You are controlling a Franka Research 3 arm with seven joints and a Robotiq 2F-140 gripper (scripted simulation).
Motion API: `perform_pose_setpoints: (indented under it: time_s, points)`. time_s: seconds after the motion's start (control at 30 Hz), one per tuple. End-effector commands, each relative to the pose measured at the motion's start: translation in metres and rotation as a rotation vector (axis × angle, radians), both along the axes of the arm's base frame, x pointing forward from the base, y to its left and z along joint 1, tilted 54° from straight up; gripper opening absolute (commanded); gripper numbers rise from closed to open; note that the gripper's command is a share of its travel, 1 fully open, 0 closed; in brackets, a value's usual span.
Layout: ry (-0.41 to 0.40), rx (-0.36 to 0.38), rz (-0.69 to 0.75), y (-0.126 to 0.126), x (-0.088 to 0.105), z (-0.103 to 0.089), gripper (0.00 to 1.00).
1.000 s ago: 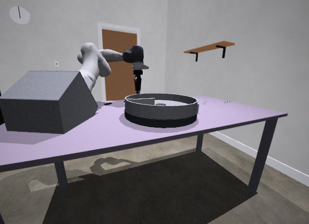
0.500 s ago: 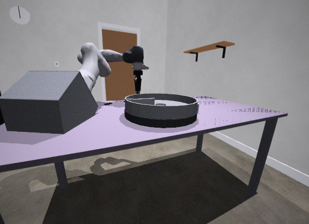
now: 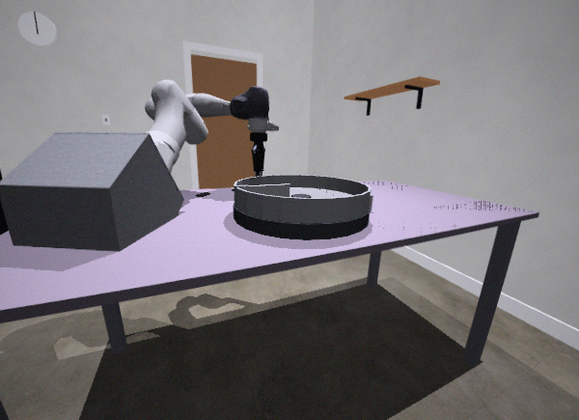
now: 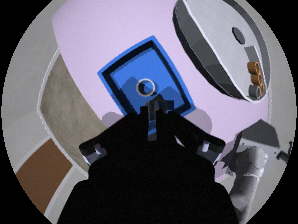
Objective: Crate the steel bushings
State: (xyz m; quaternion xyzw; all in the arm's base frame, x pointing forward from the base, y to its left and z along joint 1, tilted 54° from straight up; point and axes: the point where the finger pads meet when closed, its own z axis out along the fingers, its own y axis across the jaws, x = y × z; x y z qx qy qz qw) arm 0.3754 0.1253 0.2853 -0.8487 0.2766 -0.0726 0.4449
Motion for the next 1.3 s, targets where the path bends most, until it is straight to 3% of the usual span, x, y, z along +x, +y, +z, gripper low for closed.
perform_pose_setpoints:
  time_s: [0.0,1.13,1.17,1.27]
  points:
    - [-0.005,0.000,-0.002,-0.0004,0.0009,-0.0006,0.00]
    - [-0.005,0.000,-0.002,-0.0004,0.0009,-0.0006,0.00]
    - [-0.005,0.000,-0.002,-0.0004,0.0009,-0.0006,0.10]
    - [-0.005,0.000,-0.002,-0.0004,0.0009,-0.0006,0.10]
